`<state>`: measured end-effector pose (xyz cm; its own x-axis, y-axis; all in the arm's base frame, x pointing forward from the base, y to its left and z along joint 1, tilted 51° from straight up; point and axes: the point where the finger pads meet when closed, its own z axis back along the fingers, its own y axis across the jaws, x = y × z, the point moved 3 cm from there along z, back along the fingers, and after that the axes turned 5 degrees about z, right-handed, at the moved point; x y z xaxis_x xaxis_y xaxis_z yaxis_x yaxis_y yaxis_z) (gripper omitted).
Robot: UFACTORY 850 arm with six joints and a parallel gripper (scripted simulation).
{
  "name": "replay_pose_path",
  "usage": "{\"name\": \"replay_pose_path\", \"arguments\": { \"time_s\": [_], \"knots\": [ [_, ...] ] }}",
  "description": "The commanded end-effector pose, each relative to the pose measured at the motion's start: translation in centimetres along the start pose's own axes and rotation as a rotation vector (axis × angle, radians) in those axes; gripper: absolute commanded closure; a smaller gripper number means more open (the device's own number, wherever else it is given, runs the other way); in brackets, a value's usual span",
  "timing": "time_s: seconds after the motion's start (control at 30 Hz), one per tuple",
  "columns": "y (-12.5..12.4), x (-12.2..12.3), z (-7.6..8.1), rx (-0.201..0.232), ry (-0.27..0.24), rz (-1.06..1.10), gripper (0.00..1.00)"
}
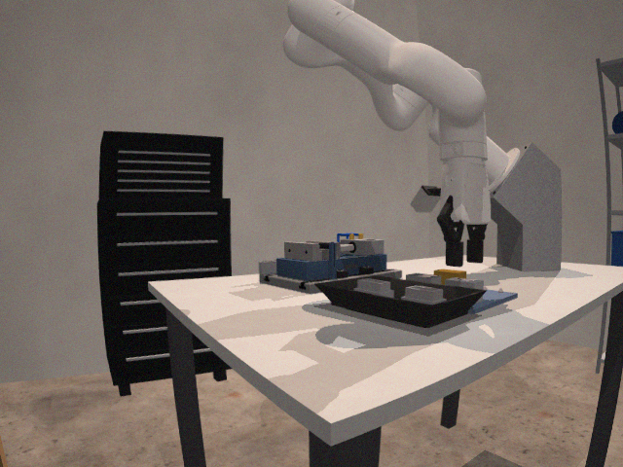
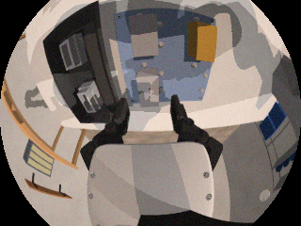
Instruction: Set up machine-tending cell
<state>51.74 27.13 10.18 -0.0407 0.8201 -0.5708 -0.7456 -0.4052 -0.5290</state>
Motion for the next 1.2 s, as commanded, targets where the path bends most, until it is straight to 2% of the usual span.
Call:
{"name": "replay_pose_path", "arguments": {
  "time_s": [0.0,0.3,1.17],
  "knots": [
    [-0.1,0.0,-0.8,-0.001,-0.001,0.000,0.31],
    [-0.1,0.1,-2.0,-0.001,-0.001,0.000,0.31],
    [-0.1,0.1,-2.1,-0.001,-0.001,0.000,0.31]
  ]
}}
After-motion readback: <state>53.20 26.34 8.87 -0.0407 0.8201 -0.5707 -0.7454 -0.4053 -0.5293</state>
